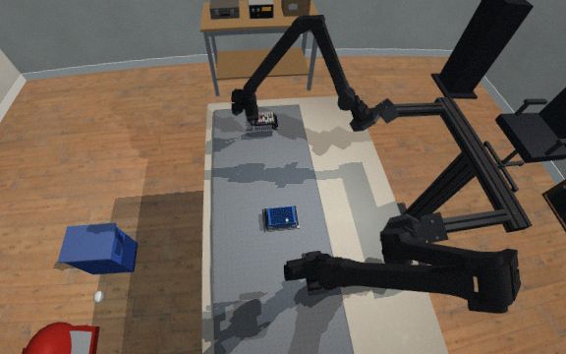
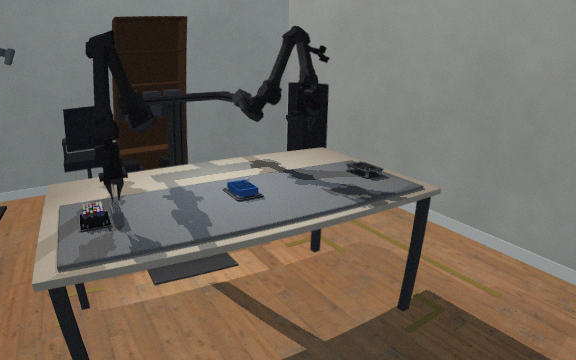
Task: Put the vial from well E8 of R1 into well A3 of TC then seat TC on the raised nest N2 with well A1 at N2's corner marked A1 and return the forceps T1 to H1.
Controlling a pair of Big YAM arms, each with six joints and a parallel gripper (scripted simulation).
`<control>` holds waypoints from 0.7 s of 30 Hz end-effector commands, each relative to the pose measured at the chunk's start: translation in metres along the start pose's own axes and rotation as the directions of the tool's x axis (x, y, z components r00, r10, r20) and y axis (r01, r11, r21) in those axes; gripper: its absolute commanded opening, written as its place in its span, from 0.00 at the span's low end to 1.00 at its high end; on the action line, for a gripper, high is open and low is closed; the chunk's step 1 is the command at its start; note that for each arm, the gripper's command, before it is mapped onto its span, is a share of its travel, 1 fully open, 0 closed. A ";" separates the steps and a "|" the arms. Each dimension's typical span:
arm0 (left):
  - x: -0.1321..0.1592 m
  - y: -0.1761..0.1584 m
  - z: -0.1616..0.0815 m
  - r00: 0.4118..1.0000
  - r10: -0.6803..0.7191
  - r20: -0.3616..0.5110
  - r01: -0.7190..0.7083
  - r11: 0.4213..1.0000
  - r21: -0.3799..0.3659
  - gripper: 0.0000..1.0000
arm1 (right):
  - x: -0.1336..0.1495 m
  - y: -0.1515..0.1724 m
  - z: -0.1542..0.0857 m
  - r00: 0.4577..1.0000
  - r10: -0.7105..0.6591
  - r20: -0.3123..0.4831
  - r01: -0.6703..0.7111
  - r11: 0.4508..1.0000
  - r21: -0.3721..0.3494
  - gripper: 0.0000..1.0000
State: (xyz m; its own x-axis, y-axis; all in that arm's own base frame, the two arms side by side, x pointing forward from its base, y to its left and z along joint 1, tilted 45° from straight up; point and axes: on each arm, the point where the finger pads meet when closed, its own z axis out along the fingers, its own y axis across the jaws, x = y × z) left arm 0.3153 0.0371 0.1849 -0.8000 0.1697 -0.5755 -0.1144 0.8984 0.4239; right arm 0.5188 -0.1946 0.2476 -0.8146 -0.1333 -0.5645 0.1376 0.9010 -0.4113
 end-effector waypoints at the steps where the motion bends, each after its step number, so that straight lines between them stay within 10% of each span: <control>1: -0.008 0.002 -0.005 1.000 0.003 0.015 -0.003 1.000 0.001 1.00 | -0.011 -0.007 -0.007 1.000 0.006 0.027 -0.006 1.000 0.010 0.23; 21: -0.008 0.002 -0.005 1.000 0.003 0.015 -0.003 1.000 0.001 1.00 | -0.008 -0.001 -0.032 1.000 0.007 0.029 -0.007 1.000 0.003 0.24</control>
State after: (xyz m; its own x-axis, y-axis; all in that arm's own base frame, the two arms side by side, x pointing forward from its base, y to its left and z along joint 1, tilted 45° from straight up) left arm 0.3153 0.0371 0.1849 -0.8000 0.1697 -0.5755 -0.1144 0.8984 0.4239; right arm 0.5114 -0.1924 0.2604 -0.8086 -0.1336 -0.5730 0.1448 0.8988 -0.4139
